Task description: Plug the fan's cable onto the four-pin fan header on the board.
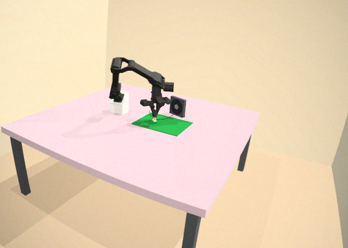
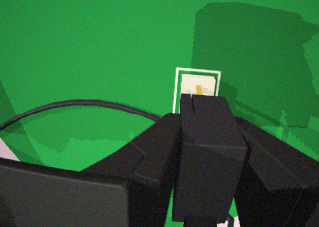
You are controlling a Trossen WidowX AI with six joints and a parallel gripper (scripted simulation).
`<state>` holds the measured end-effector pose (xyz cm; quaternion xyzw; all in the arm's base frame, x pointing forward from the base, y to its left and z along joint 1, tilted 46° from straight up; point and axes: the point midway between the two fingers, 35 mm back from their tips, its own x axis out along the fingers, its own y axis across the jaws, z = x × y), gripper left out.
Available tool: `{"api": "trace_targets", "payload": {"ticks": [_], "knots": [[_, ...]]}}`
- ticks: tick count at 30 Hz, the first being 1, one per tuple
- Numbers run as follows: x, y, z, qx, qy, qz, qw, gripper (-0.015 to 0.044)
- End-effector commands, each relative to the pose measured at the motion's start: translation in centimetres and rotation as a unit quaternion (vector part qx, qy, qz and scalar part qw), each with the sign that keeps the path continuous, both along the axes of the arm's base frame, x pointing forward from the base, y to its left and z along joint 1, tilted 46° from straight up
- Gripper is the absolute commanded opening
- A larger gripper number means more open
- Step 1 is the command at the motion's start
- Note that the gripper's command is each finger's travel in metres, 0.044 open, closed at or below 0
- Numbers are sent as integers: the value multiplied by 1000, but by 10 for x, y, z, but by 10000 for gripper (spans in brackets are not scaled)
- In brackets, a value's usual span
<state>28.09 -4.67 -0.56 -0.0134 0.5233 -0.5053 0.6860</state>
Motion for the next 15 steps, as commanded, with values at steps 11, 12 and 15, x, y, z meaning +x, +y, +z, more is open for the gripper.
{"api": "trace_targets", "payload": {"ticks": [11, 12, 15], "knots": [[0, -2, -2, -1, 2, 1, 1000, 0], [0, -2, -2, -1, 2, 2, 1000, 0], [-1, -2, -2, -1, 3, 3, 1000, 0]]}}
